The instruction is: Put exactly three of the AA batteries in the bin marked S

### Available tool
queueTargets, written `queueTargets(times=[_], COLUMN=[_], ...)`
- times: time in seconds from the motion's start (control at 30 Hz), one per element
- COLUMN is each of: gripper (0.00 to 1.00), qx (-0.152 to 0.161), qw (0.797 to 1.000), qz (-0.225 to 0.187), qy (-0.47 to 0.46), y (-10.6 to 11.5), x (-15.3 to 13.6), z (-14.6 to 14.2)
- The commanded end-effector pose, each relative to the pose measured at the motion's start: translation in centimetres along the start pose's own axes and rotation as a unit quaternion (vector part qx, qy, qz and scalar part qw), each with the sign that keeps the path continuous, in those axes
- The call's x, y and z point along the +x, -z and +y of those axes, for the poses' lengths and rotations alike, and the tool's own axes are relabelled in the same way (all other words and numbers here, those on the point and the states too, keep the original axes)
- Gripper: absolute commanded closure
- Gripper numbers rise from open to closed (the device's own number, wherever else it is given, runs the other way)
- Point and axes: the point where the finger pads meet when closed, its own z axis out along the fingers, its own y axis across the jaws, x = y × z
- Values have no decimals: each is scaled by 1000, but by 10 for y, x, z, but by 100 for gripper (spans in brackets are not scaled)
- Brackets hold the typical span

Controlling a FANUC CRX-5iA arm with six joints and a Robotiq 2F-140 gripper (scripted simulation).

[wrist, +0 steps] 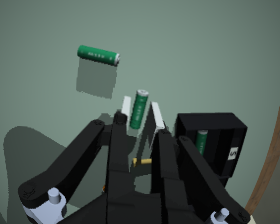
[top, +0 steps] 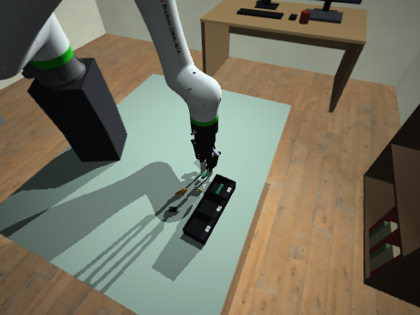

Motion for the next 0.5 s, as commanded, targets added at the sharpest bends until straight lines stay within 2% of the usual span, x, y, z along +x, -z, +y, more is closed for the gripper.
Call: queueTargets(times=[0.0, 0.4, 0.43, 0.47], gripper=[83, 83, 95, 95], qx=[-2, -2, -2, -2], qw=[1000, 1000, 1000, 1000], qz=[0, 0, 0, 0], qy=[0, 0, 0, 0], y=[-4, -4, -4, -4], x=[0, 0, 0, 0], z=[0, 0, 0, 0])
